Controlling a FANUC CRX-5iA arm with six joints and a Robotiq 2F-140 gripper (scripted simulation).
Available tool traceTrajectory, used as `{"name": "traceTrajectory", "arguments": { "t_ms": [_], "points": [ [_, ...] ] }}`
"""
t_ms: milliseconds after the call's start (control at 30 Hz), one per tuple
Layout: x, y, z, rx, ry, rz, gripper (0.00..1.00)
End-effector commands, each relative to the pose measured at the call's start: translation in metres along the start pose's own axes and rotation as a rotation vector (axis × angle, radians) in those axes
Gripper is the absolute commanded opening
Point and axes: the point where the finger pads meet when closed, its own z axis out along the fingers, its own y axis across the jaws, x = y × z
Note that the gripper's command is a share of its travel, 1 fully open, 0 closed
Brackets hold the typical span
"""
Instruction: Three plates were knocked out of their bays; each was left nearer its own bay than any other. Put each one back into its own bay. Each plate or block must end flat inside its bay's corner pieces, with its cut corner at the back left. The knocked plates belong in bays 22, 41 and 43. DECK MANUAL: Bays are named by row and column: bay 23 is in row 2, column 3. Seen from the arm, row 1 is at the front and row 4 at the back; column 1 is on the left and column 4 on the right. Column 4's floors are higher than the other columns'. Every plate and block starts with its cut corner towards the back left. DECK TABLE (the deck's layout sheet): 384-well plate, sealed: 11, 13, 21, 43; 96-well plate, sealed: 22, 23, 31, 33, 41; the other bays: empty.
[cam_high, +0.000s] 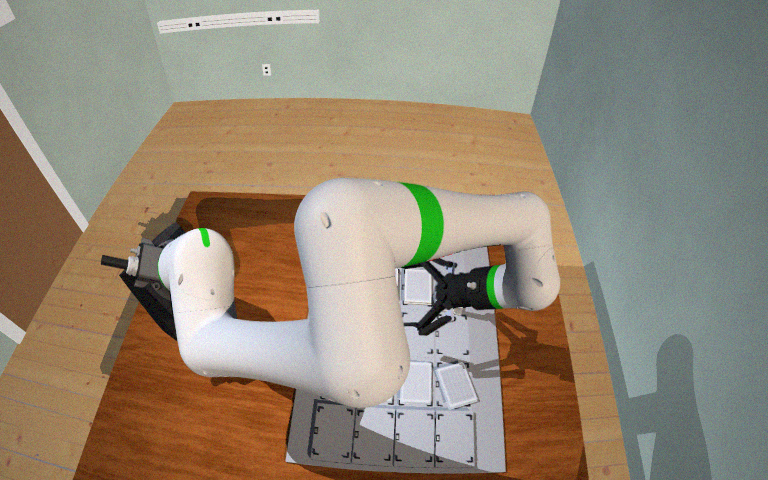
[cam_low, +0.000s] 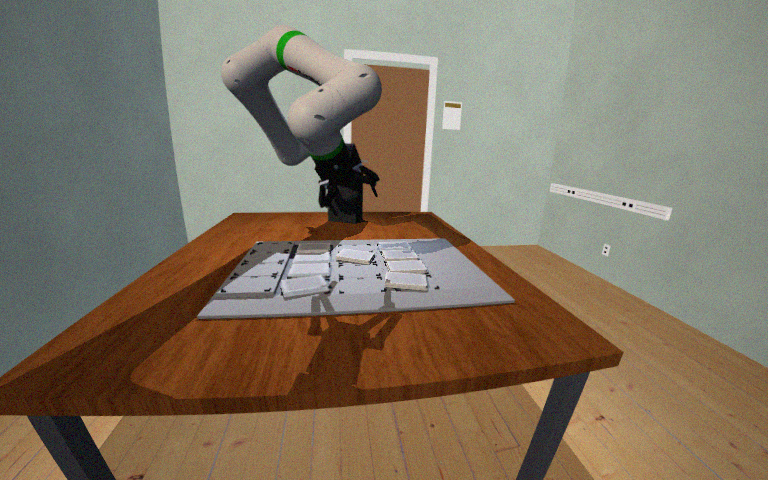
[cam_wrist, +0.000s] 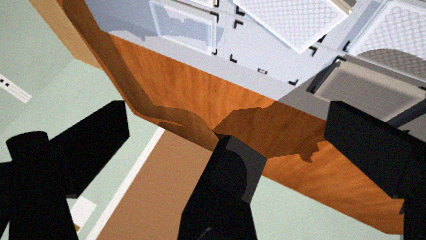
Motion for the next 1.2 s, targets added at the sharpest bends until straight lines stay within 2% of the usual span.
{"name": "traceTrajectory", "arguments": {
  "t_ms": [0,533,567,967,1167],
  "points": [
    [0.000,0.000,-0.001,0.000,0.002,-0.001,1.00],
    [0.000,0.000,-0.001,0.000,0.002,-0.001,1.00],
    [0.001,0.005,0.000,-0.011,0.009,0.030,0.70],
    [0.007,0.054,0.011,-0.133,0.117,0.386,0.70],
    [0.010,0.070,0.013,-0.163,0.163,0.492,0.70]
  ]
}}
